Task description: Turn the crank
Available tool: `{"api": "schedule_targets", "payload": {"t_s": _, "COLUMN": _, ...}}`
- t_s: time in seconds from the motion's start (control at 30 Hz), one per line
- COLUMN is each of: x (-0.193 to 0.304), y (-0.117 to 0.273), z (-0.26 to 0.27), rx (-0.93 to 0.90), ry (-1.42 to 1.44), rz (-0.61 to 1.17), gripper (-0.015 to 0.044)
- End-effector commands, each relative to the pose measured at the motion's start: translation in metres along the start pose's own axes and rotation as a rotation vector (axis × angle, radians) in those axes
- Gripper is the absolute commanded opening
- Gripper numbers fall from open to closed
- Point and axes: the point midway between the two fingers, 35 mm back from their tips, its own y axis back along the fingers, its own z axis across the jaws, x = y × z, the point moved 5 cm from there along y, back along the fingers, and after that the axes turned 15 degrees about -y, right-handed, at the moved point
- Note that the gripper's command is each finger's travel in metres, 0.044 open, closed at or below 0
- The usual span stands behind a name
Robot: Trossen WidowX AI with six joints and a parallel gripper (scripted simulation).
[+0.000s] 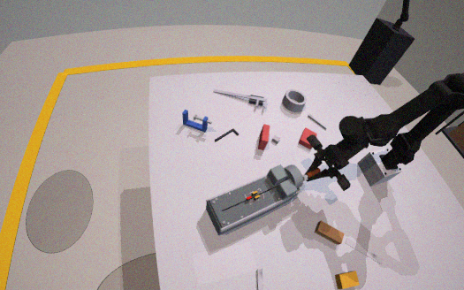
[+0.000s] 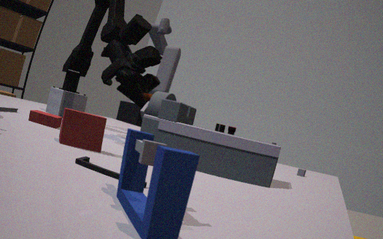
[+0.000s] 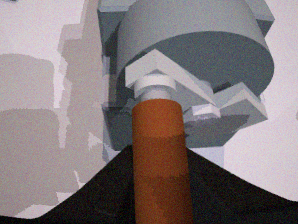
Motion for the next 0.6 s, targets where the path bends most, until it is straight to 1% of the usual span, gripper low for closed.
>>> {"api": "schedule_targets", "payload": {"t_s": 0.0, "x": 0.006, "y": -0.005, "z": 0.005, "rx": -0.009, "ry": 0.000, "rz": 0.015, "gripper": 0.0000}}
{"api": "schedule_targets", "payload": {"t_s": 0.57, "x": 0.018, "y": -0.016, "z": 0.005, "rx": -0.009, "ry": 0.000, "rz": 0.015, "gripper": 0.0000}}
